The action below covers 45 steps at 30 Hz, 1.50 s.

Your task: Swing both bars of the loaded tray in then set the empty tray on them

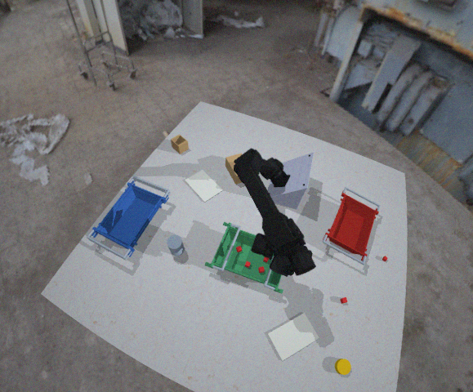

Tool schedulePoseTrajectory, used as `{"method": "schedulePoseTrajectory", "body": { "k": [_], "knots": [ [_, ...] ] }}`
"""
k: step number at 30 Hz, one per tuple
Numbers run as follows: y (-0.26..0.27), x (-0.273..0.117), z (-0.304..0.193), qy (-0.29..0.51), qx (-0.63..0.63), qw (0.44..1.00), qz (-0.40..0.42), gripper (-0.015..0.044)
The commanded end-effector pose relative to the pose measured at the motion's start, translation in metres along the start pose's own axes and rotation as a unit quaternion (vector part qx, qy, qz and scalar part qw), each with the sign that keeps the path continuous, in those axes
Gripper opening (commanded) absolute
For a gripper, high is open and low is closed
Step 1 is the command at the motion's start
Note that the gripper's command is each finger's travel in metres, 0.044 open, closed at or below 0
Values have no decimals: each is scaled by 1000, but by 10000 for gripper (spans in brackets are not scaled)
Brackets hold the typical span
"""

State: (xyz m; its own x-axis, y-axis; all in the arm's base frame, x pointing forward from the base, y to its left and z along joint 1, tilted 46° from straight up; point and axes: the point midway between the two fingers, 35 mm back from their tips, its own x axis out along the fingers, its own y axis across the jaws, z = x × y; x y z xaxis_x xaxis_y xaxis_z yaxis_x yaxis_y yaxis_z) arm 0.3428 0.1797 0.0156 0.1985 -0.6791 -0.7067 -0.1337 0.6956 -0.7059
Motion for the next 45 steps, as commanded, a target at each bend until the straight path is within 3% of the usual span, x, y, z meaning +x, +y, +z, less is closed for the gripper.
{"method": "schedulePoseTrajectory", "body": {
  "k": [1, 2, 7, 18, 27, 37, 45],
  "knots": [
    [2, -19, 1, -1, 2, 1000, 3, 289],
    [1, -4, -1, 1, 0, 1000, 0, 315],
    [43, -14, -28, 1, 8, 1000, 18, 440],
    [162, -34, -166, 12, 45, 998, 41, 440],
    [202, -12, -301, 11, 92, 996, 13, 440],
    [203, -5, -308, 11, 96, 995, 10, 440],
    [206, 32, -307, 10, 96, 995, 11, 440]
  ]
}}
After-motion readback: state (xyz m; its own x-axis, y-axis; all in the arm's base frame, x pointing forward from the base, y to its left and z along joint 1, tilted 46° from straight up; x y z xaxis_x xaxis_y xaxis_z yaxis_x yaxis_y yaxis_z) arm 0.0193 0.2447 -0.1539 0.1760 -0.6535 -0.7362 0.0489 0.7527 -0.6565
